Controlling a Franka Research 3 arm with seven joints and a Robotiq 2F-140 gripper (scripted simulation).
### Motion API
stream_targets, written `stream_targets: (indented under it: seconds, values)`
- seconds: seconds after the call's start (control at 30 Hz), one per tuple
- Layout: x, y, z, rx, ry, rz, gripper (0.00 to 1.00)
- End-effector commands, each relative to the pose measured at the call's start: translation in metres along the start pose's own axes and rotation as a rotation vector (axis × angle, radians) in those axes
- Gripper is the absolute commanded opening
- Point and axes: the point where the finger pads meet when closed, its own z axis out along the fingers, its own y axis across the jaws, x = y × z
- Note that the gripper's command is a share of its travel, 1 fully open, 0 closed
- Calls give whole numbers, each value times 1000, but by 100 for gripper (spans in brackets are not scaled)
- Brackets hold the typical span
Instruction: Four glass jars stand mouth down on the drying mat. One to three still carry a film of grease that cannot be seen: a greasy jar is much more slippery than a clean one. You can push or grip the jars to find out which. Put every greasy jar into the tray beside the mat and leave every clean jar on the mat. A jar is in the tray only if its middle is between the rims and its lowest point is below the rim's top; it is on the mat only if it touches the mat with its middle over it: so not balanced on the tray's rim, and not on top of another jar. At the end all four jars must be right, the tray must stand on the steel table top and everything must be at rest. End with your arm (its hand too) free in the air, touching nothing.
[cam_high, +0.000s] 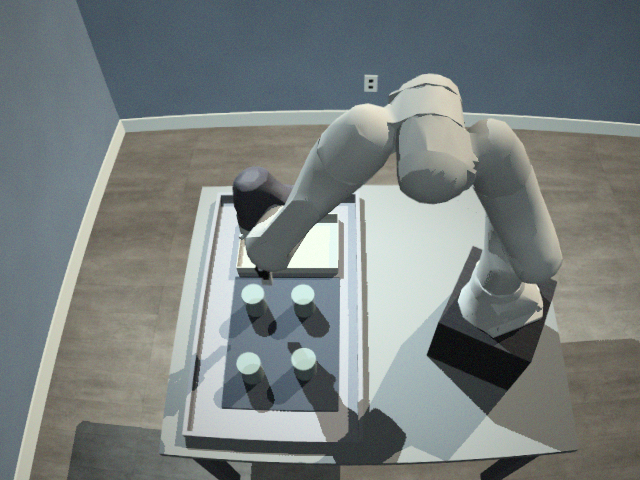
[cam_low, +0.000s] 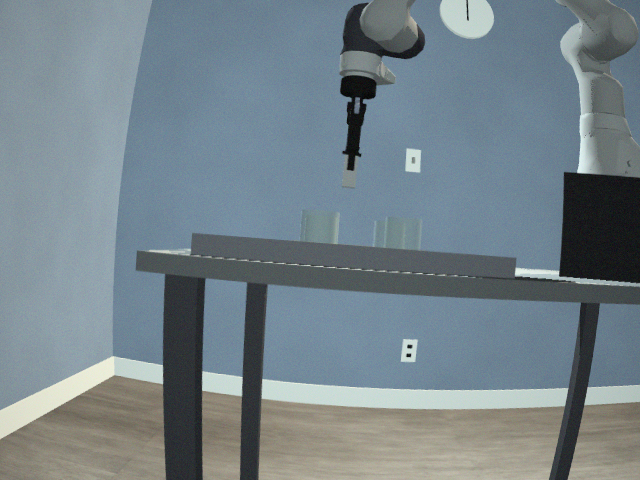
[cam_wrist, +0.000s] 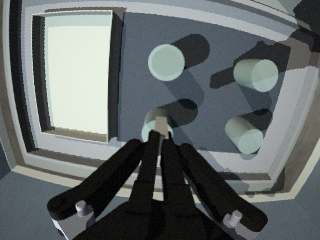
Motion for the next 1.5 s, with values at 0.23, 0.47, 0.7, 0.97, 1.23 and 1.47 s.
stream_targets:
  seconds: [0.23, 0.47, 0.7, 0.97, 1.23, 1.47]
  values:
    - [12, 74, 2, -4, 34, 19, 0]
    - [13, 131, 2, -4, 34, 19, 0]
    - [13, 173, 1, -4, 34, 19, 0]
    - [14, 206, 16, -4, 34, 19, 0]
    - [15, 206, 44, -4, 34, 19, 0]
    - [16, 206, 78, -4, 34, 19, 0]
